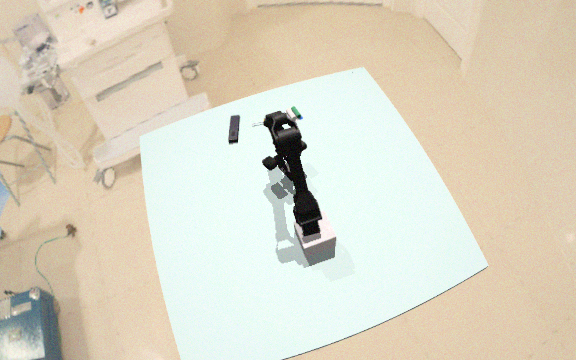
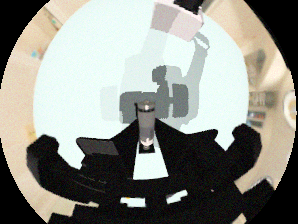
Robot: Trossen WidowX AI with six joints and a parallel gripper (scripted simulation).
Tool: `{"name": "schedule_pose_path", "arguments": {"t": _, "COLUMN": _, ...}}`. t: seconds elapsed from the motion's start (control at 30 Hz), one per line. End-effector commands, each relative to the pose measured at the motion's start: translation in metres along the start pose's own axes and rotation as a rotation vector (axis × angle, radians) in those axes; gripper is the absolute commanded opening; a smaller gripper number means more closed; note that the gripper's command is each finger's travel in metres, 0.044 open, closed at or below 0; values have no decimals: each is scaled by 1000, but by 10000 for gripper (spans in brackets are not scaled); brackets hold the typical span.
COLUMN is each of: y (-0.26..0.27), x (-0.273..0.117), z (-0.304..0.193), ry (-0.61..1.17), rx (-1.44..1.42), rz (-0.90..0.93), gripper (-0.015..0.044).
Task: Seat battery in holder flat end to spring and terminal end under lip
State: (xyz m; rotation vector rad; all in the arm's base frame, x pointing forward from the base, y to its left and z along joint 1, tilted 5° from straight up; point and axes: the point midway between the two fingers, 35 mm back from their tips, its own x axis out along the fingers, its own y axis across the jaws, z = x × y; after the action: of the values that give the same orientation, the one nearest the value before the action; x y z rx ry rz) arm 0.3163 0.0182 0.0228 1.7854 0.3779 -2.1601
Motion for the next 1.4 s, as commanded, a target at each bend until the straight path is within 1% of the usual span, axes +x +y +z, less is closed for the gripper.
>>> {"name": "schedule_pose_path", "arguments": {"t": 0.0, "y": 1, "x": 1, "z": -2, "ry": -28, "rx": 4, "rz": 4, "gripper": 75}}
{"name": "schedule_pose_path", "arguments": {"t": 0.97, "y": 1, "x": 10, "z": -12, "ry": -219, "rx": 7, "rz": -3, "gripper": 75}}
{"name": "schedule_pose_path", "arguments": {"t": 1.37, "y": 1, "x": 10, "z": -17, "ry": -222, "rx": 9, "rz": -13, "gripper": 75}}
